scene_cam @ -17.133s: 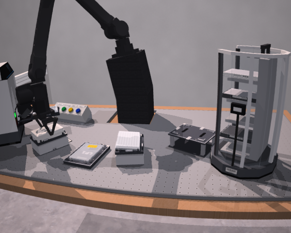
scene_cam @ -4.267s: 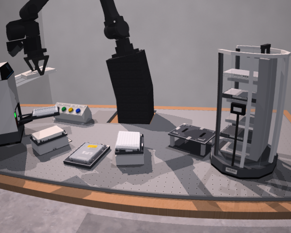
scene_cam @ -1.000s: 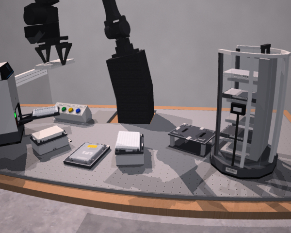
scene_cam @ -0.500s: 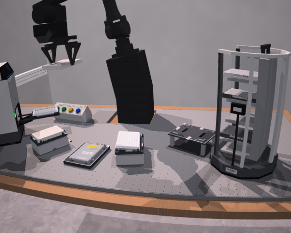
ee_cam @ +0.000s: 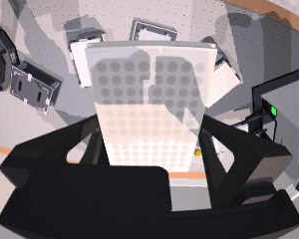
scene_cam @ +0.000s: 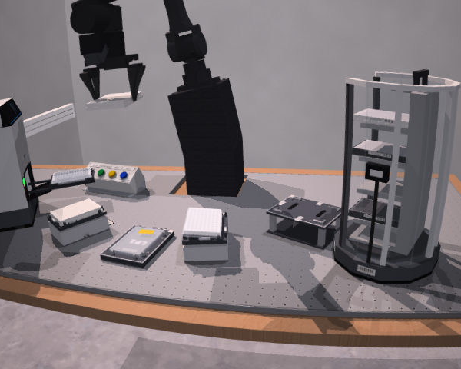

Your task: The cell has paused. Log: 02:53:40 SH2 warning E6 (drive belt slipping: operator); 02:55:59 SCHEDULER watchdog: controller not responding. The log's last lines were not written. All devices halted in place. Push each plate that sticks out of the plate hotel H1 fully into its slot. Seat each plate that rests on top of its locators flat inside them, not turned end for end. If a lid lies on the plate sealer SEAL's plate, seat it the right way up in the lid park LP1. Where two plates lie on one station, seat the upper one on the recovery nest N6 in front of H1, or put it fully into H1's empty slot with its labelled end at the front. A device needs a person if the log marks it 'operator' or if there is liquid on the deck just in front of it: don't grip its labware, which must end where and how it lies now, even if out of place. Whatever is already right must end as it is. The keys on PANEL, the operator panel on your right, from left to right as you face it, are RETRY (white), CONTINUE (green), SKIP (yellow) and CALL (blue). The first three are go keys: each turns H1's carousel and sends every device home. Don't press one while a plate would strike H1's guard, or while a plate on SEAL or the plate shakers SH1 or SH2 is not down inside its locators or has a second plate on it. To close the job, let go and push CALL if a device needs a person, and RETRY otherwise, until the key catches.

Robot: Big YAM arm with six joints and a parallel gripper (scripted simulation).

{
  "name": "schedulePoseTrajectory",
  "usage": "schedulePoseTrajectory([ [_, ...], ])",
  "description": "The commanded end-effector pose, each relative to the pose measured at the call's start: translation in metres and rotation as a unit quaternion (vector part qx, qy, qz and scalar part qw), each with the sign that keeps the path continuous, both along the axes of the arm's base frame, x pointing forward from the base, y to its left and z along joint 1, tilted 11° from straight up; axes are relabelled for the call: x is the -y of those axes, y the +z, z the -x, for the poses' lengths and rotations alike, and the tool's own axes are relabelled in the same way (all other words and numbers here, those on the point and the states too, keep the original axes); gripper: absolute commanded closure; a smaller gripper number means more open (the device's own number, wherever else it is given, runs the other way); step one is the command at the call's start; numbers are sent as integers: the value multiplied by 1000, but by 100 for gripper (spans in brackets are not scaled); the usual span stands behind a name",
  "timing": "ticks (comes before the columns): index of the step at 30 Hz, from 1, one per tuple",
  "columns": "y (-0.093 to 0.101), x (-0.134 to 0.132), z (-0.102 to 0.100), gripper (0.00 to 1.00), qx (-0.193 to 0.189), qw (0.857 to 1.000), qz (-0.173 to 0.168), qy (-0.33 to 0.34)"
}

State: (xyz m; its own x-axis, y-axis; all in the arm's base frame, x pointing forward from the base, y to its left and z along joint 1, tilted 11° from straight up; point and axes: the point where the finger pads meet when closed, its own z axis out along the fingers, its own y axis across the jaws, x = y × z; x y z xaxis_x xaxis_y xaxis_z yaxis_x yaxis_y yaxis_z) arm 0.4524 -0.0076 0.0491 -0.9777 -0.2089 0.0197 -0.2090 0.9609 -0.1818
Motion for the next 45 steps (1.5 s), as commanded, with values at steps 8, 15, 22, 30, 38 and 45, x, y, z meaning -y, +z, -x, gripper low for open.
schedulePoseTrajectory([
  [8, -5, -40, -10, 16, 10, 1000, 0, 4],
  [15, 0, -62, -20, 16, 22, 1000, -3, 4],
  [22, -4, -86, -17, 16, 19, 1000, -4, 4],
  [30, -8, -106, -14, 16, 14, 1000, -4, 4],
  [38, -16, -131, -7, 16, 4, 999, -3, 48],
  [45, -26, -142, 12, 16, -19, 991, 1, 129],
])
